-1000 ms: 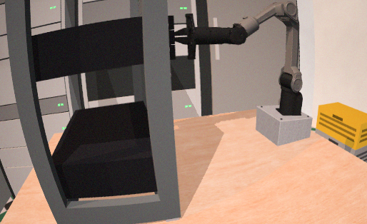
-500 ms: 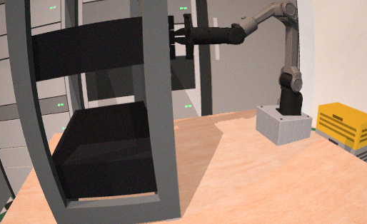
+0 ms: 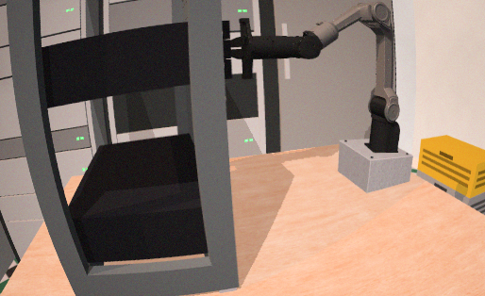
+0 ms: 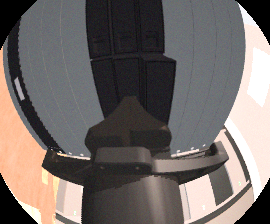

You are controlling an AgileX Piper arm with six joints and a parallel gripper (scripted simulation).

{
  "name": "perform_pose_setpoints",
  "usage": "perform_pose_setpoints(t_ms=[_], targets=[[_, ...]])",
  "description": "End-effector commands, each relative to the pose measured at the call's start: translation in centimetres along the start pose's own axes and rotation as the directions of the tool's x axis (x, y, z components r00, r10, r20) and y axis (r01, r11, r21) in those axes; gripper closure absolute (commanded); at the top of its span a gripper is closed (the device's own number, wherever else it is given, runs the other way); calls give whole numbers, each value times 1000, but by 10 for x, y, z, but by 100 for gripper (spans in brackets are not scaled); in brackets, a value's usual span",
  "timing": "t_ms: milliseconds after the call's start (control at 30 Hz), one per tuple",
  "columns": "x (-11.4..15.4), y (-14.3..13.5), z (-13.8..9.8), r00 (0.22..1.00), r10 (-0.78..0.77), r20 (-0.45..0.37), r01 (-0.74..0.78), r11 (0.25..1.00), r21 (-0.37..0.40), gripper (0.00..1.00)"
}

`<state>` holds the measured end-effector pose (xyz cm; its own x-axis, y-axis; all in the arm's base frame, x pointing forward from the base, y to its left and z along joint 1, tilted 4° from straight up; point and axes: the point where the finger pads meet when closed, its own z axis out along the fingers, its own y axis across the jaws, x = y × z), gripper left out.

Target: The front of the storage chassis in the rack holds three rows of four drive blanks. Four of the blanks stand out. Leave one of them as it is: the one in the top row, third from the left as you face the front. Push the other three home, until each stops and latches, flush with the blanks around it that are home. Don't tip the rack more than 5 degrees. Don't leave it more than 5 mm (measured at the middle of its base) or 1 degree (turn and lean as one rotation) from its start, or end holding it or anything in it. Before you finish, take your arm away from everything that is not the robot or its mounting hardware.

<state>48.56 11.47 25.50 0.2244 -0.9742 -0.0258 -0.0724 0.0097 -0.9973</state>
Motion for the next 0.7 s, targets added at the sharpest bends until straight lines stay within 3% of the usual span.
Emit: perform_pose_setpoints(t_ms=[0,667], targets=[[0,0,1,1000,0,0,0,1000,-1,100],[0,1,6,1000,0,0,0,1000,-1,100]])
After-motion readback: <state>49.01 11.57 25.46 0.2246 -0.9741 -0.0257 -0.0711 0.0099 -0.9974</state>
